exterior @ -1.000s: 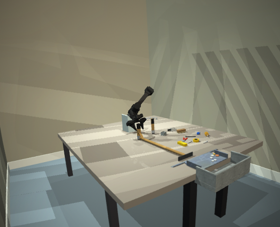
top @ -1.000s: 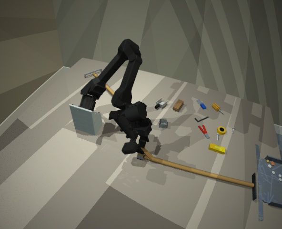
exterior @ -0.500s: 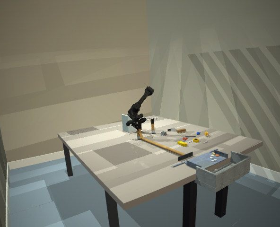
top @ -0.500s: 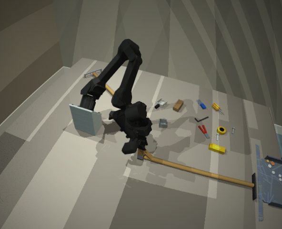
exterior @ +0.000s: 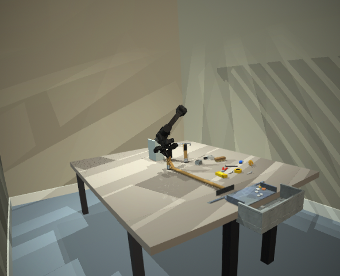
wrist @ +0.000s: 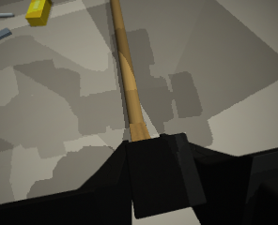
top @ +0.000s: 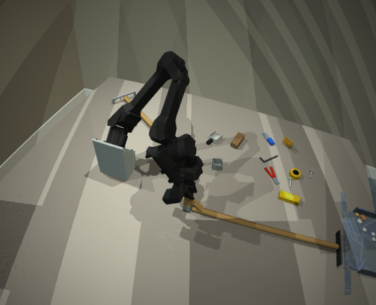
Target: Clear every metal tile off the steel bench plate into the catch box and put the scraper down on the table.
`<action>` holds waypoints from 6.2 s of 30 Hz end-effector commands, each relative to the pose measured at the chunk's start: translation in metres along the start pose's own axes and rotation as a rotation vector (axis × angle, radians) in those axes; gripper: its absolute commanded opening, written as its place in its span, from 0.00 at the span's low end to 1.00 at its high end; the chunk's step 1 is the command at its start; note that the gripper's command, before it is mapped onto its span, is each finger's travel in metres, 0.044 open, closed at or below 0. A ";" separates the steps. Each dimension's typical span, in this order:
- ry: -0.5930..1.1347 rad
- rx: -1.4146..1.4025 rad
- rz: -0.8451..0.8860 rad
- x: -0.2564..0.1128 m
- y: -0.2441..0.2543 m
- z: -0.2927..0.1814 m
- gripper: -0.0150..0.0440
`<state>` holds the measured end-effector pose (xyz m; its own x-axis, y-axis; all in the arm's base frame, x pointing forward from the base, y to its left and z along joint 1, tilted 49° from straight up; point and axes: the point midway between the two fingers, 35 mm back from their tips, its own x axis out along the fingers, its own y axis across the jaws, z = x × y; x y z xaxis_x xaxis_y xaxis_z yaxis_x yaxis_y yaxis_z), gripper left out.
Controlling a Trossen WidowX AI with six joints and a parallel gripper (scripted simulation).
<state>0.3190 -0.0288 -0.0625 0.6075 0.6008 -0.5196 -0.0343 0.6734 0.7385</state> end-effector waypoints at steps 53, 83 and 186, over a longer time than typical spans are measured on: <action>0.006 0.009 -0.008 -0.003 0.078 0.004 0.25; -0.002 0.019 -0.002 -0.007 0.115 -0.004 0.25; -0.005 0.004 0.018 0.074 0.123 0.108 0.25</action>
<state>0.4368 0.0551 0.0336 0.5998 0.6189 -0.5072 -0.0451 0.6590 0.7508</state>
